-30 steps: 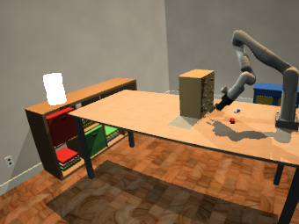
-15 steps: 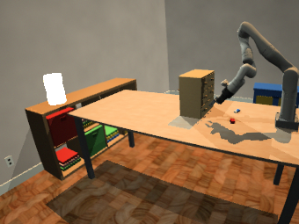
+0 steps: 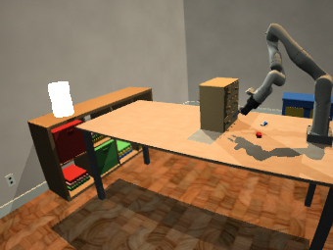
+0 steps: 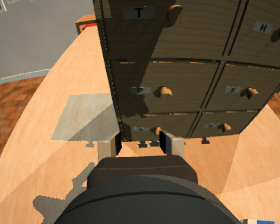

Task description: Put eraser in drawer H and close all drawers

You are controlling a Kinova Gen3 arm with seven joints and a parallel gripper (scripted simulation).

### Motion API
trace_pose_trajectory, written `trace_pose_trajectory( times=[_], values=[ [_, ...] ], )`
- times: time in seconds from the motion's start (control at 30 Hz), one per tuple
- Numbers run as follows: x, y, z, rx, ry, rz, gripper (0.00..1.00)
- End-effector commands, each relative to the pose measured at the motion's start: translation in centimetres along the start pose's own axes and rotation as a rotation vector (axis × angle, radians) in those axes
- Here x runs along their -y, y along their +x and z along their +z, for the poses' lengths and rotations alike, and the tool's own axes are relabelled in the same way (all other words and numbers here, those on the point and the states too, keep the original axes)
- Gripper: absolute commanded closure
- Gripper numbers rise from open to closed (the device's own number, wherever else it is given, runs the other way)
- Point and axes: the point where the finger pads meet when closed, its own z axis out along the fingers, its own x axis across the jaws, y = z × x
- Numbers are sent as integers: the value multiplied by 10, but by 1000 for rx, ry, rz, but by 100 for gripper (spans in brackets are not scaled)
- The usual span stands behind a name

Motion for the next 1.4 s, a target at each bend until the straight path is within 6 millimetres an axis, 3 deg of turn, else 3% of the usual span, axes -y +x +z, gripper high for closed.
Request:
trace_pose_trajectory(
  times=[0.0, 1.37],
  values=[
    [2, 0, -1, -1, 2, 1, 0],
    [3, 1, -23, -2, -128, 0, 0]
  ],
)
